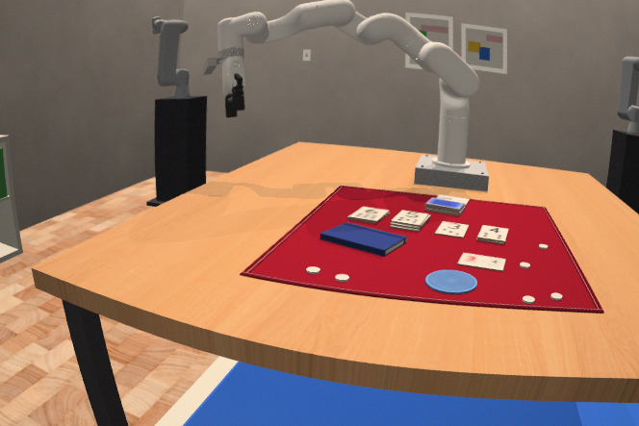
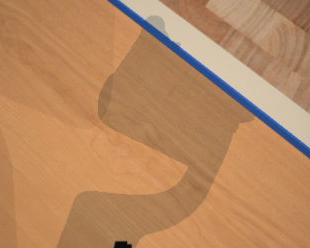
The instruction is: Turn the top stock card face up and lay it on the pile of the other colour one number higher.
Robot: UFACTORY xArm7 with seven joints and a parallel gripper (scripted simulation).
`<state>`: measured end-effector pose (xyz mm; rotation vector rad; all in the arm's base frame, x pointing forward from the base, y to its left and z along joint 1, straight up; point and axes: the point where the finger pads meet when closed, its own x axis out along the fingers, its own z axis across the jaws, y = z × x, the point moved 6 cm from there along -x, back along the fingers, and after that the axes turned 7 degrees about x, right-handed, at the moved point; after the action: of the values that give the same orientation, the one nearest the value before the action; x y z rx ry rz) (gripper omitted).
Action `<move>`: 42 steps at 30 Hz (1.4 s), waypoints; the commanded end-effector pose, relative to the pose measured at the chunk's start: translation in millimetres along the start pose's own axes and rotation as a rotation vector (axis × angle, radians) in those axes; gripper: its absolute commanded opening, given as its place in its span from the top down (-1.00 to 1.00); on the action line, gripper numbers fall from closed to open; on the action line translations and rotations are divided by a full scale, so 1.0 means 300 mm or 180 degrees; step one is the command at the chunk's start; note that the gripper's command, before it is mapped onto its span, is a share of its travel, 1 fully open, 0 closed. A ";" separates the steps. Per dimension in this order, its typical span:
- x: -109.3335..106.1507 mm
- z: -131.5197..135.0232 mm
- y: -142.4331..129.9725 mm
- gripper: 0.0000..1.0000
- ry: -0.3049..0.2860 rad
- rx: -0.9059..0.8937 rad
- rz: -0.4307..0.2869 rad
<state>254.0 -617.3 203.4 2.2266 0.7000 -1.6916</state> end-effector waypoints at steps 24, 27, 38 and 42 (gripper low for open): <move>0.016 -0.083 0.000 -1.00 0.0015 -0.0245 0.0011; 0.060 -0.215 -0.015 -1.00 0.0035 -0.0629 -0.0005; 0.161 -0.498 -0.093 -1.00 0.0047 -0.1476 -0.0054; 0.229 -0.671 -0.177 -1.00 0.0033 -0.2031 -0.0095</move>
<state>377.4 -504.7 198.8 1.8977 1.0542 -1.3408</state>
